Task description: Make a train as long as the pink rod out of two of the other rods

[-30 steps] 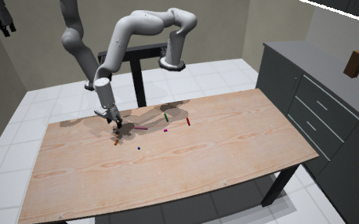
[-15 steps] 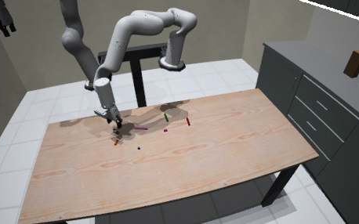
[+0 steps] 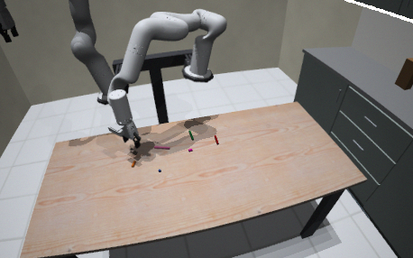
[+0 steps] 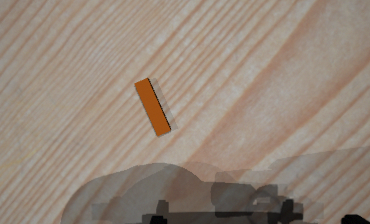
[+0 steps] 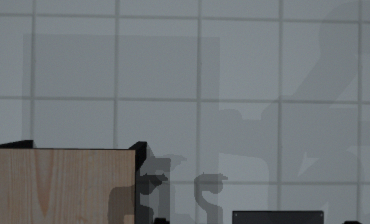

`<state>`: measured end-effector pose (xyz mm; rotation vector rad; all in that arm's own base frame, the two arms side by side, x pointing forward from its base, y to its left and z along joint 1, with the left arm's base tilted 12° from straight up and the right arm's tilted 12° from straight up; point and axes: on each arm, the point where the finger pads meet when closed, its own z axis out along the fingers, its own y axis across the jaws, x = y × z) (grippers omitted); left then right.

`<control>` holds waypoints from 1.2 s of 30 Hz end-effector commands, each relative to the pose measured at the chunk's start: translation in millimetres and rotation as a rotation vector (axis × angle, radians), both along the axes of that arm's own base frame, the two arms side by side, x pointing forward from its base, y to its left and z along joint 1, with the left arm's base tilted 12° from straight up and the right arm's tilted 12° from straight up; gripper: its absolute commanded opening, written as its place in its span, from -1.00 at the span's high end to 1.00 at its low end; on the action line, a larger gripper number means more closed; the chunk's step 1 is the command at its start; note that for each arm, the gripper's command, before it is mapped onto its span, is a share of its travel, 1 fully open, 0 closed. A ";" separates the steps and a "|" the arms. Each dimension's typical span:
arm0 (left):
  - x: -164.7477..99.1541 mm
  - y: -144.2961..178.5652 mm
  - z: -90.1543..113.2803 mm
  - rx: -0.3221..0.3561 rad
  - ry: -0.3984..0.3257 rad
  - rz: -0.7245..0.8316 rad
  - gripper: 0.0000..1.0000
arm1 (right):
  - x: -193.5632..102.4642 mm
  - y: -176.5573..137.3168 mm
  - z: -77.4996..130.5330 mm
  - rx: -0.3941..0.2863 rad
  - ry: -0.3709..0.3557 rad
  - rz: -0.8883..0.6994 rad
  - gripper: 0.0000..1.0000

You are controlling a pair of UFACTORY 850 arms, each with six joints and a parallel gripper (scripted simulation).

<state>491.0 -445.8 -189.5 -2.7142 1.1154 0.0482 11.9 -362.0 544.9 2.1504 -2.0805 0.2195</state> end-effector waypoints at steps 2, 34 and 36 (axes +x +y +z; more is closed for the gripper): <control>0.8 -1.0 1.1 -0.002 -0.002 0.000 -1.00 | 0.0 -0.2 0.8 -0.002 0.000 0.000 -1.00; 80.5 77.1 21.0 -0.040 -0.160 0.768 -1.00 | 0.0 -0.2 0.8 -0.002 0.000 0.000 -1.00; 80.5 77.1 21.0 -0.040 -0.160 0.768 -1.00 | 0.0 -0.2 0.8 -0.002 0.000 0.000 -1.00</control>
